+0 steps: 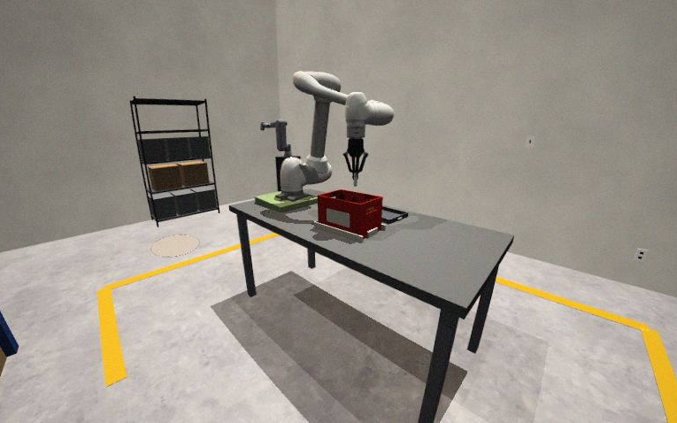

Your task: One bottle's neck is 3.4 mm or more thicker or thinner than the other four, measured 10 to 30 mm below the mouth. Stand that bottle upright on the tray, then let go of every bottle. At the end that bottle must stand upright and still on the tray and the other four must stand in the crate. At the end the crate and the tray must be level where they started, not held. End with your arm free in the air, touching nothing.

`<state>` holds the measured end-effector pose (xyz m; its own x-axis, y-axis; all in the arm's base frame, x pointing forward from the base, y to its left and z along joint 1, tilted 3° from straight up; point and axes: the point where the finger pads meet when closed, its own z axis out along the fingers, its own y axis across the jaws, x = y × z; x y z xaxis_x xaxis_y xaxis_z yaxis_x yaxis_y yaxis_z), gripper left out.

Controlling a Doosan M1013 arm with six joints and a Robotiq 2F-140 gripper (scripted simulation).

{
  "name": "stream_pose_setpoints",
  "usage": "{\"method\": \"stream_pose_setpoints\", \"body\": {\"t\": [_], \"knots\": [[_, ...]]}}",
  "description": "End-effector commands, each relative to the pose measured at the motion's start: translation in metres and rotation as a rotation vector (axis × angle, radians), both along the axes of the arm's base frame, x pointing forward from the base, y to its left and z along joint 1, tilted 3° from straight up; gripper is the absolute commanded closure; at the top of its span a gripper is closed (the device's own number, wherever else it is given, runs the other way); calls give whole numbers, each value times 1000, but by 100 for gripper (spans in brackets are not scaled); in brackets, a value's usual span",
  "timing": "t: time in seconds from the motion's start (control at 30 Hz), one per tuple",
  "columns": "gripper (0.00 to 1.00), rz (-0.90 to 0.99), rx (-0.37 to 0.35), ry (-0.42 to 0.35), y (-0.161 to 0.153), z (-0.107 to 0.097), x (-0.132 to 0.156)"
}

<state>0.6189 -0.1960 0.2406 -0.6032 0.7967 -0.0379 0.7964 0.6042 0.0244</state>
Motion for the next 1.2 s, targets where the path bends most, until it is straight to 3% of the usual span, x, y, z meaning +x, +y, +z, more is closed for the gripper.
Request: {"method": "stream_pose_setpoints", "body": {"t": [0.0, 1.03, 1.17], "knots": [[100, -2, -1, 0, 2, 4, -1], [100, -2, -1, 0, 1, 5, 0], [100, -2, -1, 0, -40, 8, 32]]}}
